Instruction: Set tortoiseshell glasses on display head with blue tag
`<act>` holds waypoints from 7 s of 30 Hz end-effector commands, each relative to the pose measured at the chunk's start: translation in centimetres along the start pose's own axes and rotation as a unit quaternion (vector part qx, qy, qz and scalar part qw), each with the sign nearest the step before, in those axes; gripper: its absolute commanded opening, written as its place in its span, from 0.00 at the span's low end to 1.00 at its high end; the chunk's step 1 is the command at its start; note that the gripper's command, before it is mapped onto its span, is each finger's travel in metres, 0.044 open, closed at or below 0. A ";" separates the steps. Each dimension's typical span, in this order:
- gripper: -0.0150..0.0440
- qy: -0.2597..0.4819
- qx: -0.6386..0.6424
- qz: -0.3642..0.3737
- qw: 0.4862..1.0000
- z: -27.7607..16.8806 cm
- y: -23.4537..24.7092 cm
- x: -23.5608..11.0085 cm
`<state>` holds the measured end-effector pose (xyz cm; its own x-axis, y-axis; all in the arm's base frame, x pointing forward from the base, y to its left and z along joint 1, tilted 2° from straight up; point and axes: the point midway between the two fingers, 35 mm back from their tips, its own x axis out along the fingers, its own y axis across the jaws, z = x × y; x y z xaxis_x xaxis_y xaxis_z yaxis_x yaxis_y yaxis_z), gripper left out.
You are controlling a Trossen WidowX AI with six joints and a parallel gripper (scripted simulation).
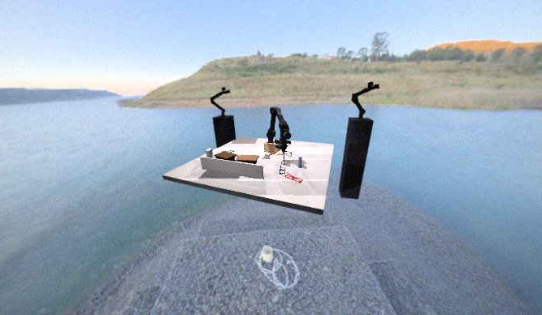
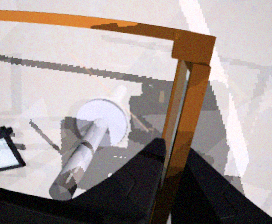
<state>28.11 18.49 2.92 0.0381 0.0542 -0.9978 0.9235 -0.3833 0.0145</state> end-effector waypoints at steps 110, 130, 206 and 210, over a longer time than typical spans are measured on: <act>0.25 -0.010 -0.002 -0.006 1.000 4.9 -2.7 2.1; 0.25 -0.009 -0.002 -0.006 1.000 4.1 -2.6 2.1; 0.25 -0.016 0.498 0.008 0.867 20.8 7.5 -2.9; 0.25 -0.016 0.498 0.008 0.867 20.8 7.6 -2.5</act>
<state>27.18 -3.82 4.77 0.0339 0.0201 -0.9992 0.1402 -0.9900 -0.0151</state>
